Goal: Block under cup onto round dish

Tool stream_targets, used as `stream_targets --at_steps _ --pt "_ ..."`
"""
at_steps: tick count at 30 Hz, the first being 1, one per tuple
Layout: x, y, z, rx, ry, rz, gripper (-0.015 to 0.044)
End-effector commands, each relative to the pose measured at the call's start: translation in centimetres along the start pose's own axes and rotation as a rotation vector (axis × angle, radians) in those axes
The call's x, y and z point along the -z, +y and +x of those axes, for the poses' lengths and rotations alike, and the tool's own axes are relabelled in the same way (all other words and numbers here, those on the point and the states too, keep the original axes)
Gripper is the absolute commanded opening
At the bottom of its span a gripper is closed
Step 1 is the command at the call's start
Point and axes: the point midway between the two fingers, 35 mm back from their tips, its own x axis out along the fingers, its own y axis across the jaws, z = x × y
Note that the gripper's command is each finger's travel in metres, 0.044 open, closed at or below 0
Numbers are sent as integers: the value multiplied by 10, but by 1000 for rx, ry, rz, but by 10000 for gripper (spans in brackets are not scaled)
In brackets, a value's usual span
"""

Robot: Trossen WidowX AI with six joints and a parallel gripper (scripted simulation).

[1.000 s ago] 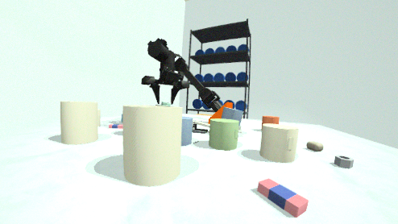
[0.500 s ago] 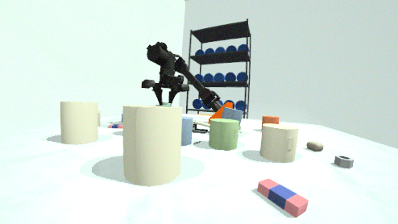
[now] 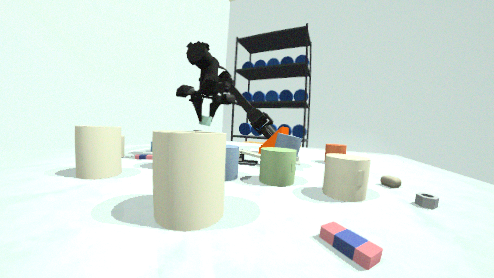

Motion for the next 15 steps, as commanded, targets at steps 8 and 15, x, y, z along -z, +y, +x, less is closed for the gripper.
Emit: stream_targets --at_steps 8,15 --pt "2 2 -56 40 -36 -53 0" --pt "24 1 -40 26 -35 -38 0"
